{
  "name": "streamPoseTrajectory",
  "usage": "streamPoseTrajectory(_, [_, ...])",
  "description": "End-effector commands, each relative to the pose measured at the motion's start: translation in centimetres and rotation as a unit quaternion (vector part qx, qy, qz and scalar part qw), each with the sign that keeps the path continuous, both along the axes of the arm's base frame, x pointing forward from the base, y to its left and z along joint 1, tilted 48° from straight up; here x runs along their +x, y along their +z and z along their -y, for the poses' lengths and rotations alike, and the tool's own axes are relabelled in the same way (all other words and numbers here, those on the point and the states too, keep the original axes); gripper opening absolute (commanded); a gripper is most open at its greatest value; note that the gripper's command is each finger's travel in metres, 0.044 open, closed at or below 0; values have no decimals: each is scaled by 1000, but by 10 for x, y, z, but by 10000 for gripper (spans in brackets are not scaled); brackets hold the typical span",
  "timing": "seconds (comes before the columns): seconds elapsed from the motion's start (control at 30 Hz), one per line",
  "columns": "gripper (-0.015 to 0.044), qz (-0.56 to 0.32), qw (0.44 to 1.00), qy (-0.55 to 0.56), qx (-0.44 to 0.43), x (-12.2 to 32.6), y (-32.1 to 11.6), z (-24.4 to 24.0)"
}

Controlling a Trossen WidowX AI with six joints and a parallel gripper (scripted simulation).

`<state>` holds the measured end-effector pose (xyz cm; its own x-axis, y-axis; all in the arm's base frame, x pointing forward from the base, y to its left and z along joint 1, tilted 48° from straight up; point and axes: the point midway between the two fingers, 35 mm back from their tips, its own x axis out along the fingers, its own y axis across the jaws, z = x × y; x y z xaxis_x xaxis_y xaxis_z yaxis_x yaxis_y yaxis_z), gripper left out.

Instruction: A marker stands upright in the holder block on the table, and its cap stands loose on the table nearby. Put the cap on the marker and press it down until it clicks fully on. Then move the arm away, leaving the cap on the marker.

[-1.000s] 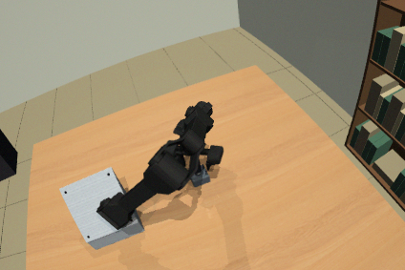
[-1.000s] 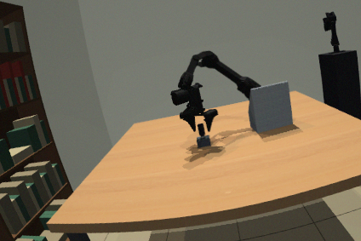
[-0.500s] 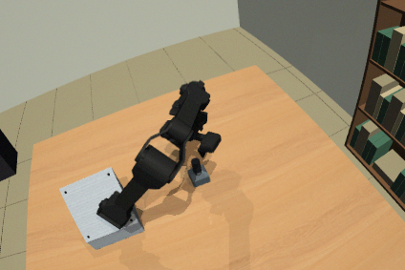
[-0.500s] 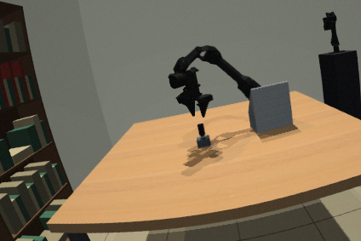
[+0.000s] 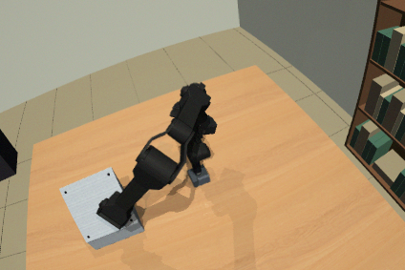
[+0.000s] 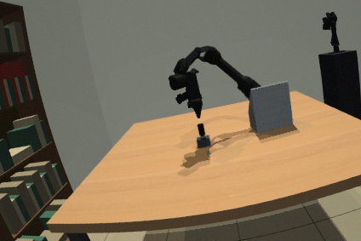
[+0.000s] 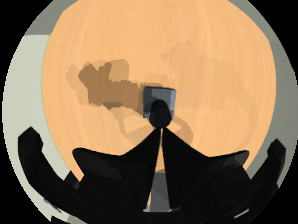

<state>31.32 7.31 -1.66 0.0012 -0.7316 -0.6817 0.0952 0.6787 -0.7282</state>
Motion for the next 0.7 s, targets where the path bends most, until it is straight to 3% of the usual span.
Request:
streamPoseTrajectory(0.0, [0, 6, 1000, -4, -1, 0, 0, 1])
streamPoseTrajectory(0.67, [0, 6, 1000, -4, -2, 0, -16, 18])
